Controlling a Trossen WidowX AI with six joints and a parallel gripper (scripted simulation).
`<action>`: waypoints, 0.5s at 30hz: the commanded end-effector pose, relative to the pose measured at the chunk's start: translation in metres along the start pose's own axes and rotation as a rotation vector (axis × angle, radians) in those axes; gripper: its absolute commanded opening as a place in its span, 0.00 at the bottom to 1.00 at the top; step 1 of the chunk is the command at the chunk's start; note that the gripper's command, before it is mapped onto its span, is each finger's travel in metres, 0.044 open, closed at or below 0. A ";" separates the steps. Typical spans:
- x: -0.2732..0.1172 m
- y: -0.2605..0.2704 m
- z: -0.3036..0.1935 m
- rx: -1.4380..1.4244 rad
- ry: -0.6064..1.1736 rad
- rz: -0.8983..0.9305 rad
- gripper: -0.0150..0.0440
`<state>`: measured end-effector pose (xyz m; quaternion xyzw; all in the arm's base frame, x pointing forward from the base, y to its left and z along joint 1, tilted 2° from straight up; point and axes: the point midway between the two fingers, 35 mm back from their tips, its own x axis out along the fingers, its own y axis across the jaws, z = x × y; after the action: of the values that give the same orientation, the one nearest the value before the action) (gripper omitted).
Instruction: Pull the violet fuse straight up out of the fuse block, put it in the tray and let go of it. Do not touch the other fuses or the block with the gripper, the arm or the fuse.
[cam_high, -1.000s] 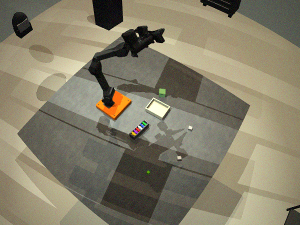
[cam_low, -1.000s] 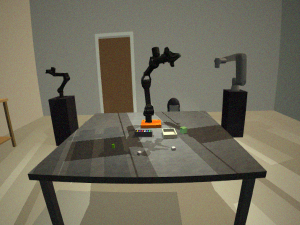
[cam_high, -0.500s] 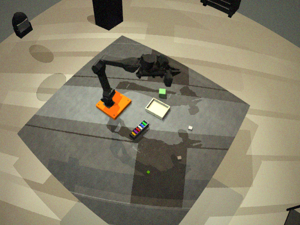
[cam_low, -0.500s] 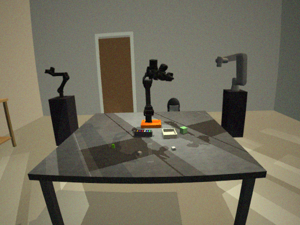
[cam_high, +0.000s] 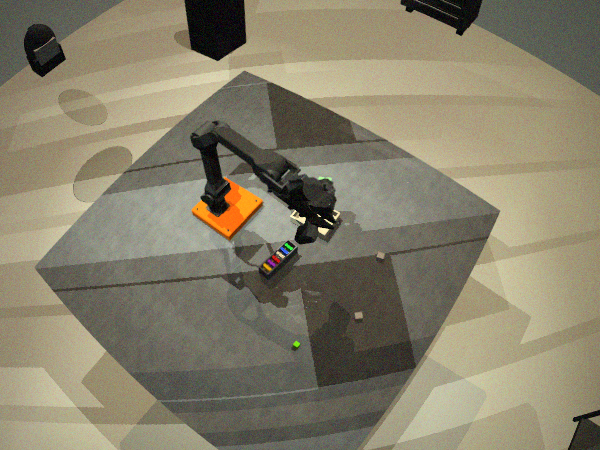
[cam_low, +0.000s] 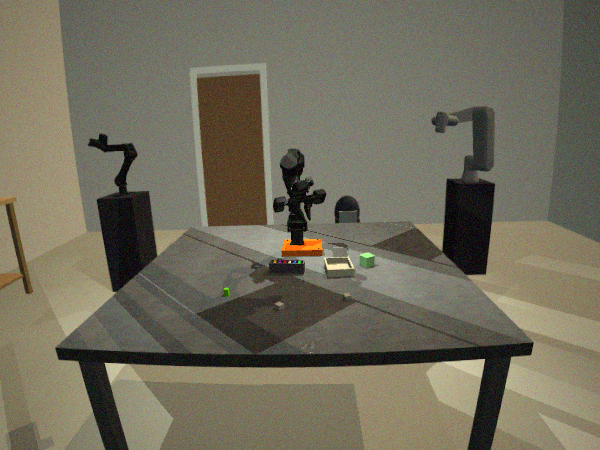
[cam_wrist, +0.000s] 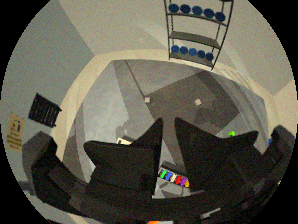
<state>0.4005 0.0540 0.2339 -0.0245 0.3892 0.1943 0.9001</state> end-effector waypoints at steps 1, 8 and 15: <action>0.017 -0.037 -0.067 0.141 0.235 -0.104 0.38; 0.009 -0.074 -0.173 0.329 0.609 -0.237 0.38; 0.001 -0.077 -0.207 0.386 0.746 -0.272 0.38</action>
<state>0.2986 -0.0517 0.0883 0.0241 0.6880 -0.0092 0.7253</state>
